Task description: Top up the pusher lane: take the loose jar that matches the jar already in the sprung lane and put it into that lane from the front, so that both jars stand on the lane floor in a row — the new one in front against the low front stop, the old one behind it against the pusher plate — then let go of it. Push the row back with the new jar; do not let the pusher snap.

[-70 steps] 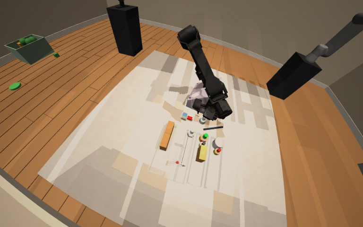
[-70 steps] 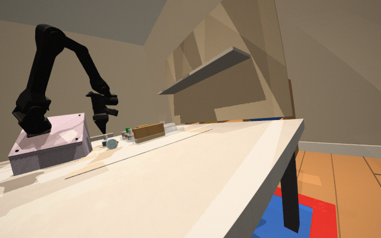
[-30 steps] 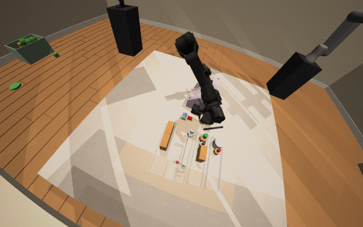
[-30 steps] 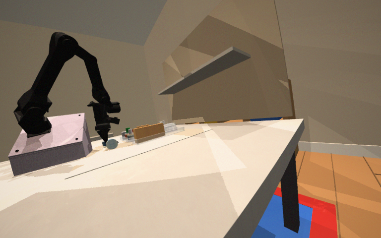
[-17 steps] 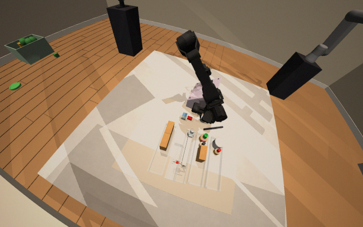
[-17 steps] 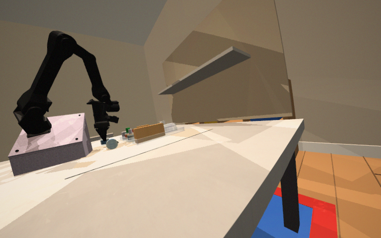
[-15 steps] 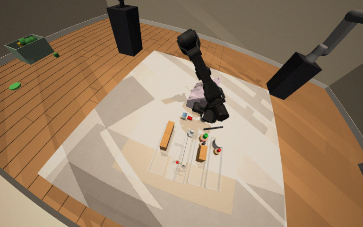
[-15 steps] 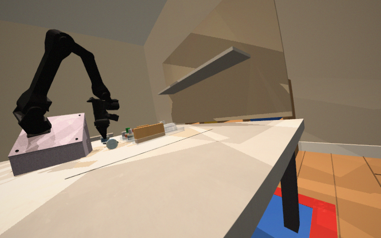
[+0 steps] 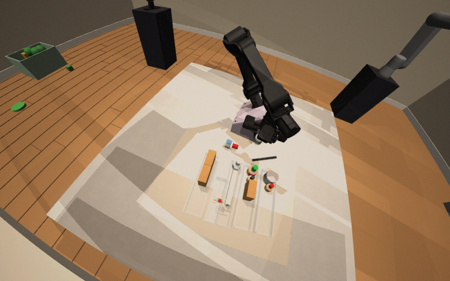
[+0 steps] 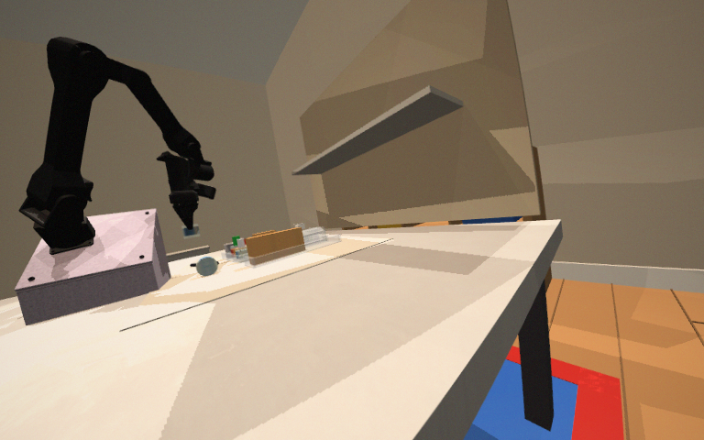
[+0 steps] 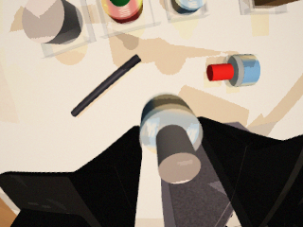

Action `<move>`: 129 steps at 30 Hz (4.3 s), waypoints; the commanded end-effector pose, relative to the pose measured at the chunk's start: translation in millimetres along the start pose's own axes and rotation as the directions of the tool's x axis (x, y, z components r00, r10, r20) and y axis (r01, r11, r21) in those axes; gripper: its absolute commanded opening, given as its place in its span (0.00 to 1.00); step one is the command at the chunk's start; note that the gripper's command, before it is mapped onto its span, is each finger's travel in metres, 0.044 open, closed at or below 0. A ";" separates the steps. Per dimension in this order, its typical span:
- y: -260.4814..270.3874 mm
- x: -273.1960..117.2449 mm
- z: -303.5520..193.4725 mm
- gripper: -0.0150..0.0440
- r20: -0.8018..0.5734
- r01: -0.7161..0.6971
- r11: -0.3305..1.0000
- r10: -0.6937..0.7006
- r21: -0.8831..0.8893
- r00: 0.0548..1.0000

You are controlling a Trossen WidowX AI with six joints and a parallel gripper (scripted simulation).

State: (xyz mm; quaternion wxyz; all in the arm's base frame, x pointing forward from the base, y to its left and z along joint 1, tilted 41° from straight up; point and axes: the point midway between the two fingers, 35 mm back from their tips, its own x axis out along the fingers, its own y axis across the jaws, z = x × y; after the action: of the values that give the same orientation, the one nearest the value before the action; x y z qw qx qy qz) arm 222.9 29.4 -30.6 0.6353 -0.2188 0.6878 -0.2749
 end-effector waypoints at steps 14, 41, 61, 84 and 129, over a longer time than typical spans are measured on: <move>-35.0 29.9 53.0 0.25 0.007 -0.012 0.999 0.013 -0.051 1.000; -57.5 73.0 74.8 0.25 0.005 0.001 0.997 -0.001 -0.074 1.000; -57.0 73.2 83.6 0.25 0.005 0.001 0.997 -0.001 -0.074 1.000; -56.7 73.2 93.9 0.25 0.006 0.001 0.997 -0.001 -0.073 1.000; -56.9 71.0 113.7 0.25 0.007 0.001 0.997 -0.001 -0.073 1.000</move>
State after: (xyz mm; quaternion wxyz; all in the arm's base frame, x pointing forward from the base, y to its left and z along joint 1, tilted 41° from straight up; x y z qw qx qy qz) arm 315.2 -71.1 -54.6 0.6190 -0.2432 0.7049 -0.2464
